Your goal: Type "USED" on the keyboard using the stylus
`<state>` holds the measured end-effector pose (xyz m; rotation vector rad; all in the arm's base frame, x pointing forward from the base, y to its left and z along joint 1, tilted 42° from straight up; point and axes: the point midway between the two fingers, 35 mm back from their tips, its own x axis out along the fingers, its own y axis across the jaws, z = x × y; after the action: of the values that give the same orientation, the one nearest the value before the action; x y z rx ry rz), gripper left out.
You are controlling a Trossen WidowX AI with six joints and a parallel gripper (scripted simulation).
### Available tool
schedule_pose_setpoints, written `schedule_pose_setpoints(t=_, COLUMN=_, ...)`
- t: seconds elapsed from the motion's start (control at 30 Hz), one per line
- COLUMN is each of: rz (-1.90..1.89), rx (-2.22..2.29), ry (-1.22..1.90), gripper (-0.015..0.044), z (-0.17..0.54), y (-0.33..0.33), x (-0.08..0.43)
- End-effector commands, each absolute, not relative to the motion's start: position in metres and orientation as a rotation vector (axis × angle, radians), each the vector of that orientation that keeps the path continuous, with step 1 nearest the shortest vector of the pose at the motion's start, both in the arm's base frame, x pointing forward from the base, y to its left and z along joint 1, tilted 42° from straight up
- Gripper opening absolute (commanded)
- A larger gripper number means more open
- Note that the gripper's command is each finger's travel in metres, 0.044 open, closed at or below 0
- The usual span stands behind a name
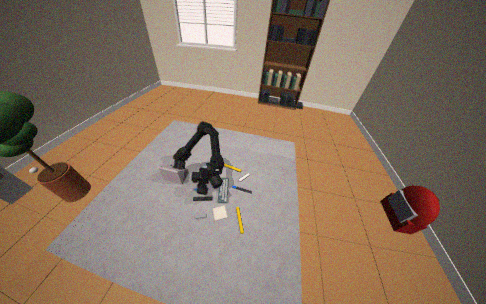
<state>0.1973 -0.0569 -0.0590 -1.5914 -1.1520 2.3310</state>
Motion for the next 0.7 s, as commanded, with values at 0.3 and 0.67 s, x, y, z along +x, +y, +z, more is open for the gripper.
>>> schedule_pose_setpoints(t=0.3, rz=2.327, rx=-1.584, ry=-1.149, gripper=0.0150, z=-0.0651, y=-0.0495, x=0.1962)
schedule_pose_setpoints(t=0.67, rz=2.327, rx=-1.584, ry=-1.150, gripper=0.0150, z=-0.0701, y=-0.0449, x=0.1964)
